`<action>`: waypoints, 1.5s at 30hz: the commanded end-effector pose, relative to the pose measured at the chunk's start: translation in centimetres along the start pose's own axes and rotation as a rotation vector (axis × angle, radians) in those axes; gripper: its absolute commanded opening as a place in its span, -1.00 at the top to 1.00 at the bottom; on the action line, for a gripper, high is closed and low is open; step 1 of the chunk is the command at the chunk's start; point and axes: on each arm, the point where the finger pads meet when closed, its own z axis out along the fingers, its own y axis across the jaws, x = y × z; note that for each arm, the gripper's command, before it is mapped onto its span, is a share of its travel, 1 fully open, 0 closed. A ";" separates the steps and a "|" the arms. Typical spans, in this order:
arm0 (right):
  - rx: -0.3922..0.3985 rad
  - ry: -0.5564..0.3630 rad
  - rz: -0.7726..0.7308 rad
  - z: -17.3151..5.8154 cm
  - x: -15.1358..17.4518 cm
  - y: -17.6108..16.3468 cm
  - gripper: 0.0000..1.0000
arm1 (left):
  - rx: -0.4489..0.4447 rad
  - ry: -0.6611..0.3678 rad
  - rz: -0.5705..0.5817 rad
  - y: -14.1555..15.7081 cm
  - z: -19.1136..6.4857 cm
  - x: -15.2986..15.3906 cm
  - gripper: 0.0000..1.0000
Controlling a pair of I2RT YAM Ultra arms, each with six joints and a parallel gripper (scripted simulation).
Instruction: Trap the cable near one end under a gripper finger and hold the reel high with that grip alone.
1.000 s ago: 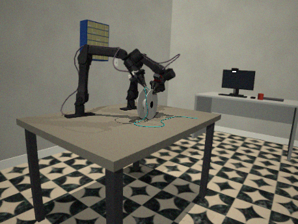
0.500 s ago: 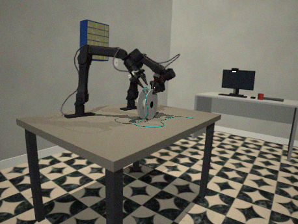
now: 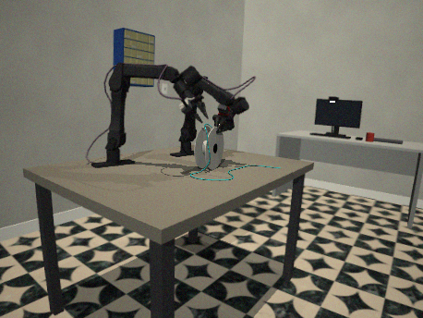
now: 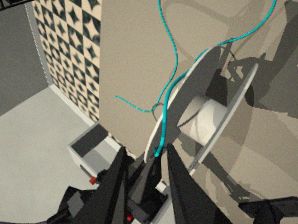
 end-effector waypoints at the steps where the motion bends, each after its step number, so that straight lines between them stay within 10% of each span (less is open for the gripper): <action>1: -0.038 0.001 -0.014 -2.9 -1.6 1.4 0.40 | -0.026 -0.014 0.037 0.0 -0.9 -0.9 1.00; 45: -0.015 -0.007 -0.028 -5.6 -6.7 2.6 0.40 | -0.026 -0.014 0.037 0.0 -0.9 -0.9 1.00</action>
